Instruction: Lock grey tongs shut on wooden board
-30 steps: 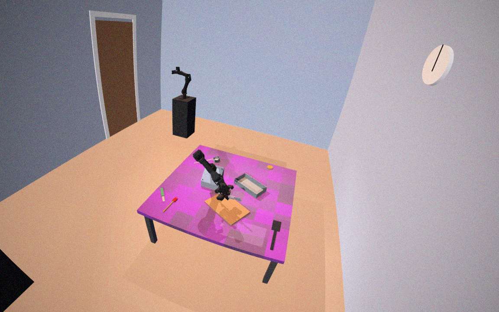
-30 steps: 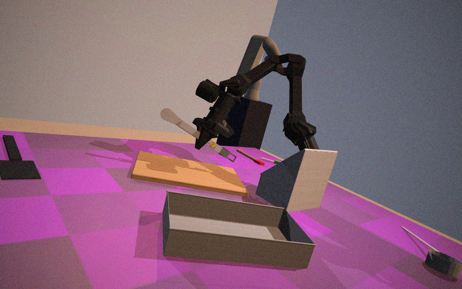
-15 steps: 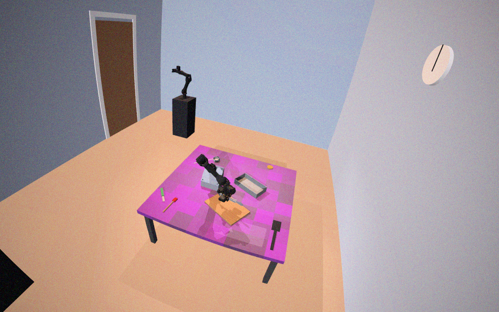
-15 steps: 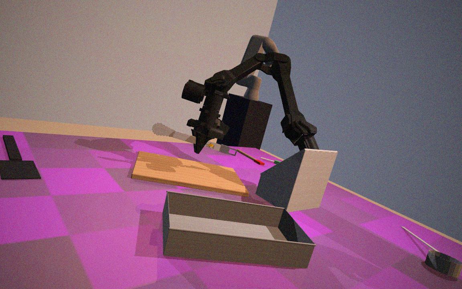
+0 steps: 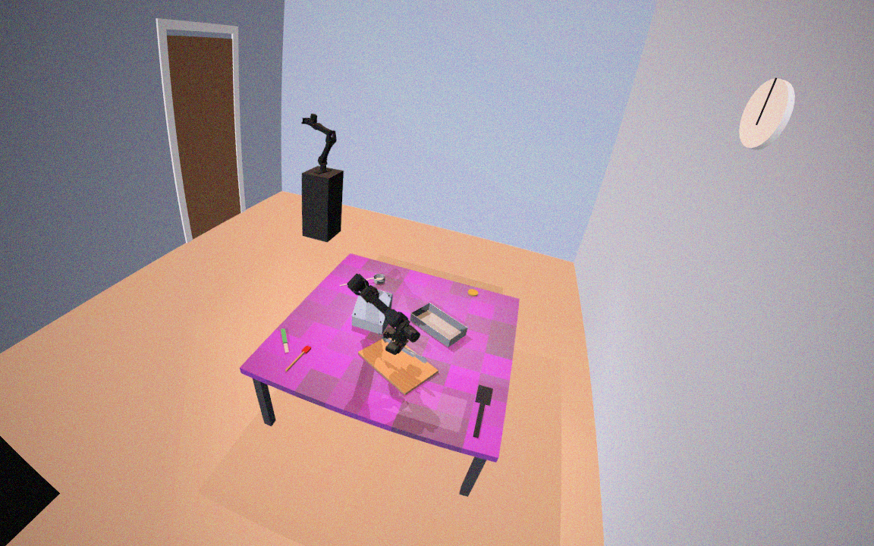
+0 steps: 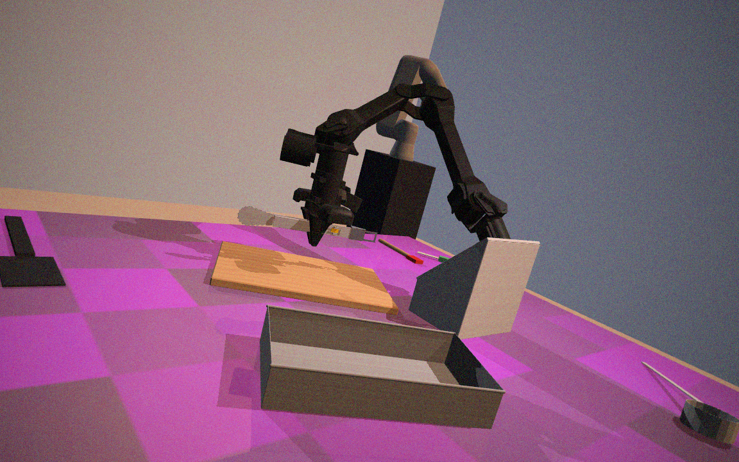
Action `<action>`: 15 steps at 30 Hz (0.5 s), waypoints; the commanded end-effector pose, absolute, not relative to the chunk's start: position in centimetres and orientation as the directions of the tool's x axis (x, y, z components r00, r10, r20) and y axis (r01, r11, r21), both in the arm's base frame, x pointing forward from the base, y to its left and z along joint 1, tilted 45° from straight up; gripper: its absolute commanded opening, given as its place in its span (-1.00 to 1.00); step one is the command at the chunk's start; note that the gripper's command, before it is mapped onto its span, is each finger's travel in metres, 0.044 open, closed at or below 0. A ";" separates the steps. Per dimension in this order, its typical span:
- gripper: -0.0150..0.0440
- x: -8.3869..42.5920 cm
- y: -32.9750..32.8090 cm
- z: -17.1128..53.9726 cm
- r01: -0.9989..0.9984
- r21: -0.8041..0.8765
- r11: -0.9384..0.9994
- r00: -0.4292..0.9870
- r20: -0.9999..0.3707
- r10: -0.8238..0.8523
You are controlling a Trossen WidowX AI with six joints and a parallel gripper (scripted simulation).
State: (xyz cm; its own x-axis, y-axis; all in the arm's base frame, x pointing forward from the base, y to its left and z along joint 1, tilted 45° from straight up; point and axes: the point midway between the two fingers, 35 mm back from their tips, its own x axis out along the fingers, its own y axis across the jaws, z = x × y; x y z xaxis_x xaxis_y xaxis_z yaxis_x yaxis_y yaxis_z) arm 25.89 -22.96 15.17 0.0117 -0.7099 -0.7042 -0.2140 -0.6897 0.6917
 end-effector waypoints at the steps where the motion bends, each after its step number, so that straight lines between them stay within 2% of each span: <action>1: -1.00 26.0 -23.1 15.3 -0.218 0.694 -0.686 0.012 -0.701 -0.713; 15: -1.00 26.1 -24.6 13.8 -0.218 0.694 -0.686 0.013 -0.701 -0.713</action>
State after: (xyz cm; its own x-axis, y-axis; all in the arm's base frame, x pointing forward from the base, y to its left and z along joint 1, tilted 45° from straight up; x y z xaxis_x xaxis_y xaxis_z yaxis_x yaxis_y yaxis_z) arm 25.98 -24.47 14.11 0.0083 -0.7153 -0.6988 -0.2248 -0.6822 0.6957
